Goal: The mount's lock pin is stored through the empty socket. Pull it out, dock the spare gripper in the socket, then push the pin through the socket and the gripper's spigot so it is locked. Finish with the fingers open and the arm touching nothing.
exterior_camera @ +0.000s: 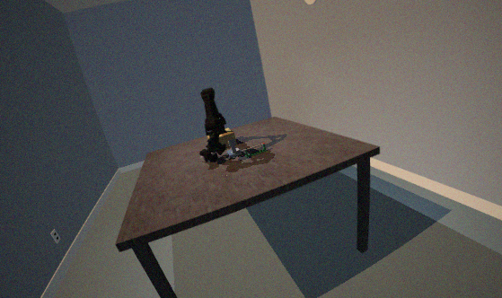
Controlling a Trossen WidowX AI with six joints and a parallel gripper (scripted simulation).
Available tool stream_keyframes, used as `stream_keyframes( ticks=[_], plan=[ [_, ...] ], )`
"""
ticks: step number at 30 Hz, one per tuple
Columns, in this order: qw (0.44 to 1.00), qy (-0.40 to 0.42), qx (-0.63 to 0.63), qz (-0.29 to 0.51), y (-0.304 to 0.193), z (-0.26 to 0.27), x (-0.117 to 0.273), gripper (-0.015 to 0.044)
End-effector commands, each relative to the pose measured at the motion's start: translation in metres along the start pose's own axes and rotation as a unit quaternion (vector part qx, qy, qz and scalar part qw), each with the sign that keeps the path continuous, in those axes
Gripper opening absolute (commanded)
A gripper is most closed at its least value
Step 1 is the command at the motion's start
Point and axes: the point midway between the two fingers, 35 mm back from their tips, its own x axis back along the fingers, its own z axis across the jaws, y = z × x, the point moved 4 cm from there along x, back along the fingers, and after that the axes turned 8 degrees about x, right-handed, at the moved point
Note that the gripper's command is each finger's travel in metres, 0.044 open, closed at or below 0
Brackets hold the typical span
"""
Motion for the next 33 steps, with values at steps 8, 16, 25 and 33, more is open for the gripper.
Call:
stream_keyframes(
  ticks=[8,16,25,33],
  plan=[
    [1.0,0.0,0.0,0.001,-0.006,-0.001,0.011,0.0072],
    [1.0,-0.001,0.0,0.001,-0.027,-0.002,0.051,0.0],
    [1.0,-0.001,0.0,0.001,-0.054,0.006,0.097,0.0],
    [1.0,0.003,0.003,-0.001,-0.056,0.007,0.099,0.0]
  ],
)
